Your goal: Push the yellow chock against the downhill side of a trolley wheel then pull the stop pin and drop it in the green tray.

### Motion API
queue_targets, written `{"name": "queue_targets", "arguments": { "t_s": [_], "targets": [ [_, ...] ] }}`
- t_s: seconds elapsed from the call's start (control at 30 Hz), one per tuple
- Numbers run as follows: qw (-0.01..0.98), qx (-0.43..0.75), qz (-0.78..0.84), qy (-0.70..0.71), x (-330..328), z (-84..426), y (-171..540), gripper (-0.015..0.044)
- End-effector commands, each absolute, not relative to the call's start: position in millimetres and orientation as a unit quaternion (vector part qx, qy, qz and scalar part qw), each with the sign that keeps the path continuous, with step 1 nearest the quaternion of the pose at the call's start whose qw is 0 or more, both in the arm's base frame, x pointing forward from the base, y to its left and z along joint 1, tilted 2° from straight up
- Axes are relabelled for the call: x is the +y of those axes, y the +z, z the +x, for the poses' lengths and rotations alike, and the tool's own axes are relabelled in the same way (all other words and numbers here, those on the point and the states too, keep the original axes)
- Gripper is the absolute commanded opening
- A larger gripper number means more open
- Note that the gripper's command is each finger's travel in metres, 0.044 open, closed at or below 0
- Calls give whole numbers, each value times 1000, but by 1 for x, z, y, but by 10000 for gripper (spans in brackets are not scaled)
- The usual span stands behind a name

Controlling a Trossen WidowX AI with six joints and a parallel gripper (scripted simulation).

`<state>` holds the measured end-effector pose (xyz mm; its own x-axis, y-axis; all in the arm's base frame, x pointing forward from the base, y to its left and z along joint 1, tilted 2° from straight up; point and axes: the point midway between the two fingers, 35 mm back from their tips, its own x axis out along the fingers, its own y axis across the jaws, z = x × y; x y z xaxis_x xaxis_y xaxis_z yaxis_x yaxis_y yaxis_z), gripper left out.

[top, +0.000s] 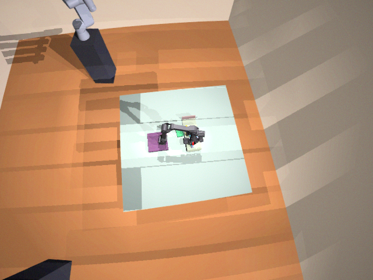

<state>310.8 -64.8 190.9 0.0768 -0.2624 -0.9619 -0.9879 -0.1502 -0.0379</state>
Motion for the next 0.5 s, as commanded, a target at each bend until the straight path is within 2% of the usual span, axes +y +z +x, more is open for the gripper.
{"name": "queue_targets", "arguments": {
  "t_s": [0.0,0.47],
  "targets": [
    [403,510,-613,449,-72,314,192,0],
    [402,511,-612,450,-79,275,187,0]
  ]
}}
